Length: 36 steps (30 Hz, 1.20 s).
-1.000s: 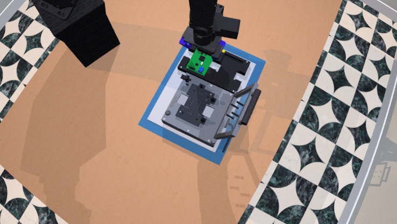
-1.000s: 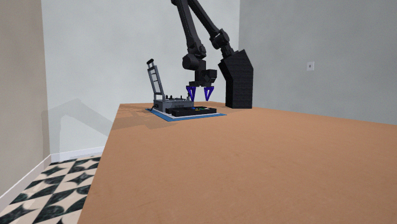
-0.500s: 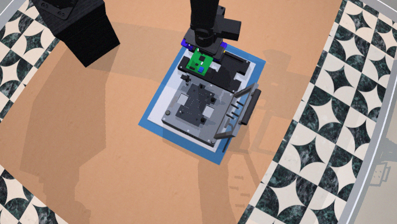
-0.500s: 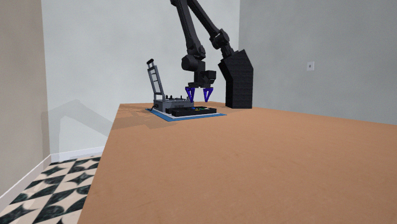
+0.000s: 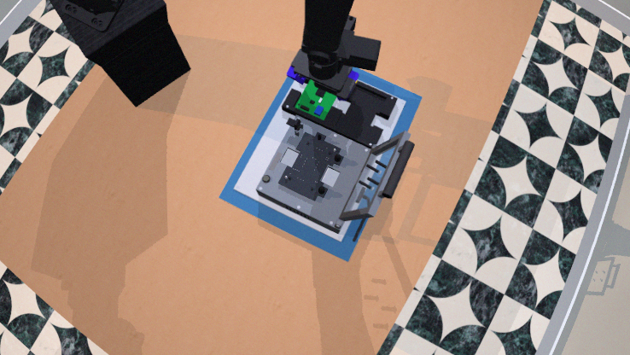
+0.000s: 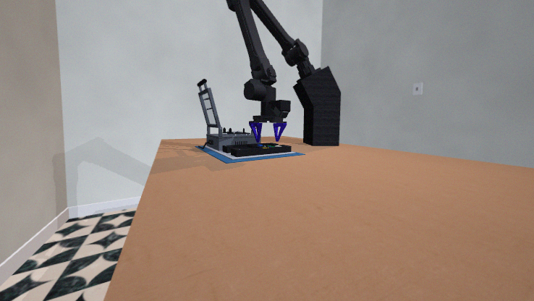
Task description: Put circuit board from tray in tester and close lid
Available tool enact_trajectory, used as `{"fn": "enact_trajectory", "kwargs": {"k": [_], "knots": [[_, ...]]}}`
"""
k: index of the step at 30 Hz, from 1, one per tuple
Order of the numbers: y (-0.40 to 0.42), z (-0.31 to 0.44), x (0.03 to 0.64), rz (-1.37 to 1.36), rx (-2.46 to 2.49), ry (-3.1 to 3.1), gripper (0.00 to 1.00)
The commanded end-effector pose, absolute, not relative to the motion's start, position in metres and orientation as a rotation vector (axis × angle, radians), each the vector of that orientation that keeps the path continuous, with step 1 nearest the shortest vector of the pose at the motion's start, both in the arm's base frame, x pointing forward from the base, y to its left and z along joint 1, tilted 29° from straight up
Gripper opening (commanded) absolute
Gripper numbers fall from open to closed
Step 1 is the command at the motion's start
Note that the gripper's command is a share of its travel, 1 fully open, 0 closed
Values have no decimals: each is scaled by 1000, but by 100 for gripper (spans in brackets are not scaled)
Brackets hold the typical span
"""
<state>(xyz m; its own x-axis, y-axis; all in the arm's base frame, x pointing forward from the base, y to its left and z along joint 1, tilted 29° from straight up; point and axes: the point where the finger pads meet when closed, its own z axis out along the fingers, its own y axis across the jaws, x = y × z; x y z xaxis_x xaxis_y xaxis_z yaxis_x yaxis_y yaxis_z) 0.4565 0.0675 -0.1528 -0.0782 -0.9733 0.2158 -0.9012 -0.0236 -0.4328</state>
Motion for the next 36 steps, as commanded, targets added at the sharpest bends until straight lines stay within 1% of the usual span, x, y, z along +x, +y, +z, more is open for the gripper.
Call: {"fn": "enact_trajectory", "kwargs": {"k": [1,36], "knots": [[60,-156,463,-718,-2010,2084,92],[60,-149,468,-727,-1986,2081,92]]}}
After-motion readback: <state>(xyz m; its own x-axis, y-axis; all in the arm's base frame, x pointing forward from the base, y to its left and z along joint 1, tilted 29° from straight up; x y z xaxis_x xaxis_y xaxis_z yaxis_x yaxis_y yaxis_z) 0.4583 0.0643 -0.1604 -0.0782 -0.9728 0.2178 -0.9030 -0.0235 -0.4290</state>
